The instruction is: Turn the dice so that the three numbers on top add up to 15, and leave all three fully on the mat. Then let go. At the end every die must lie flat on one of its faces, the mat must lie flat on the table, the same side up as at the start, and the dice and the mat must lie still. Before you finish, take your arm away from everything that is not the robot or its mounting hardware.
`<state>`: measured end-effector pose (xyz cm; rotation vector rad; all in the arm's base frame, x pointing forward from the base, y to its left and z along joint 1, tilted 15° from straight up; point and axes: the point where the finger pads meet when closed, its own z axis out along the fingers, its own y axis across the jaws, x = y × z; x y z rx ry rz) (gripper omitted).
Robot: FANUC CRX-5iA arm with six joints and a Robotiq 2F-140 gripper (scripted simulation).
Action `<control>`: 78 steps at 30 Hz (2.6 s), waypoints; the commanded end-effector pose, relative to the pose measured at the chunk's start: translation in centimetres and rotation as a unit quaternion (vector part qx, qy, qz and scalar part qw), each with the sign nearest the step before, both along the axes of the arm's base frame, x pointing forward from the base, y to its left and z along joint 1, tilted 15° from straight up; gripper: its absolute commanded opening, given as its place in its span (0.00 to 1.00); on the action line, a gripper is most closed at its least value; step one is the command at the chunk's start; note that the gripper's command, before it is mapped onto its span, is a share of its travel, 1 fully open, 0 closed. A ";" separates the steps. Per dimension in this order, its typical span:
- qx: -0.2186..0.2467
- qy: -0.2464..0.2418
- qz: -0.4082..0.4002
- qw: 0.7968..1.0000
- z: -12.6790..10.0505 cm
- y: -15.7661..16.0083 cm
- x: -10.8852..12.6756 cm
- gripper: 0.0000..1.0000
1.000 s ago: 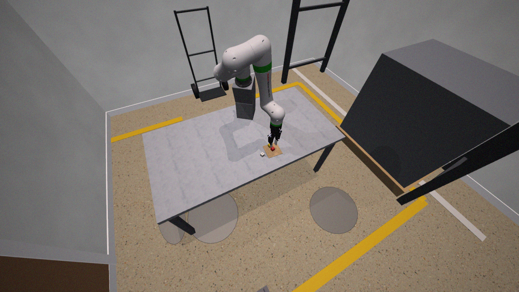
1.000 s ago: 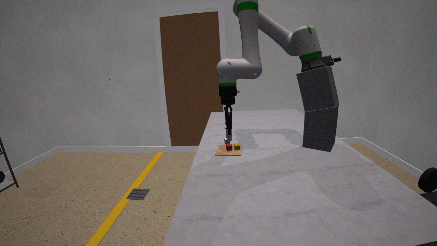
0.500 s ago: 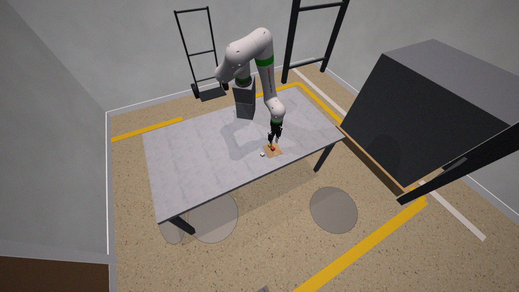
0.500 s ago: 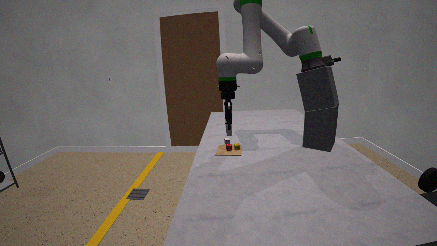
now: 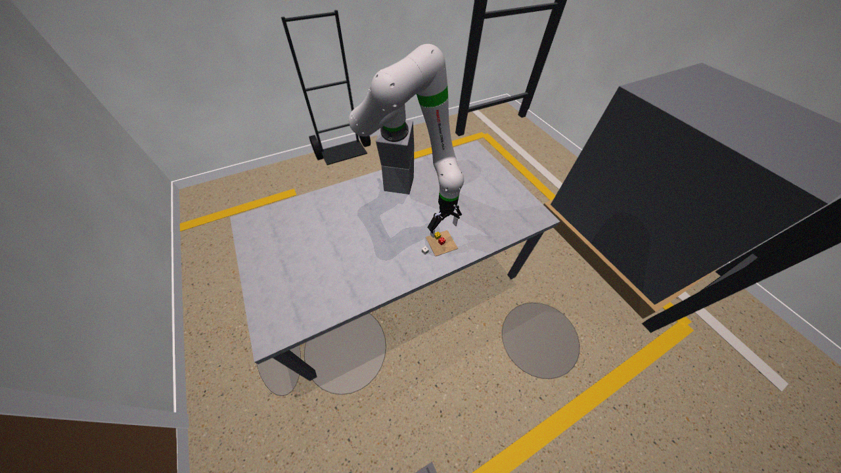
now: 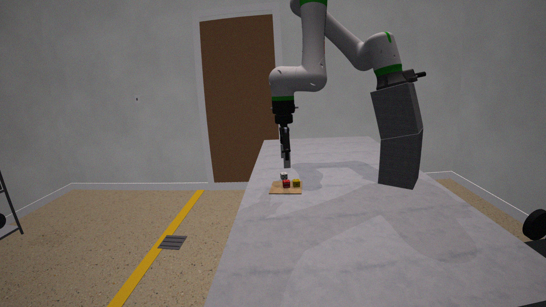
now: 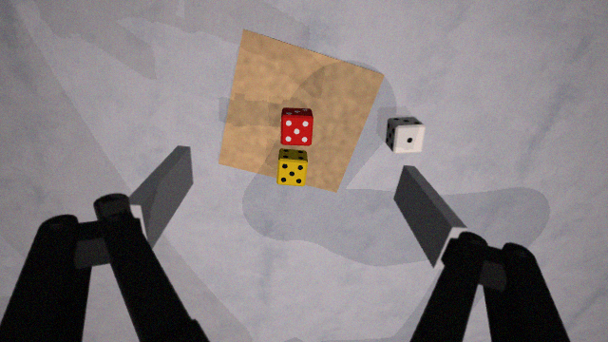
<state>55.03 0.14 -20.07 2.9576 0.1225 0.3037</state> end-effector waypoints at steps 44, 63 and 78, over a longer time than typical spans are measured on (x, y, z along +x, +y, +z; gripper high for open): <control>0.135 -0.099 -0.629 0.759 1.5 -11.2 1.1 0.28; 0.135 -0.099 -0.629 0.759 1.5 -11.2 1.1 0.28; 0.135 -0.099 -0.629 0.759 1.5 -11.2 1.1 0.28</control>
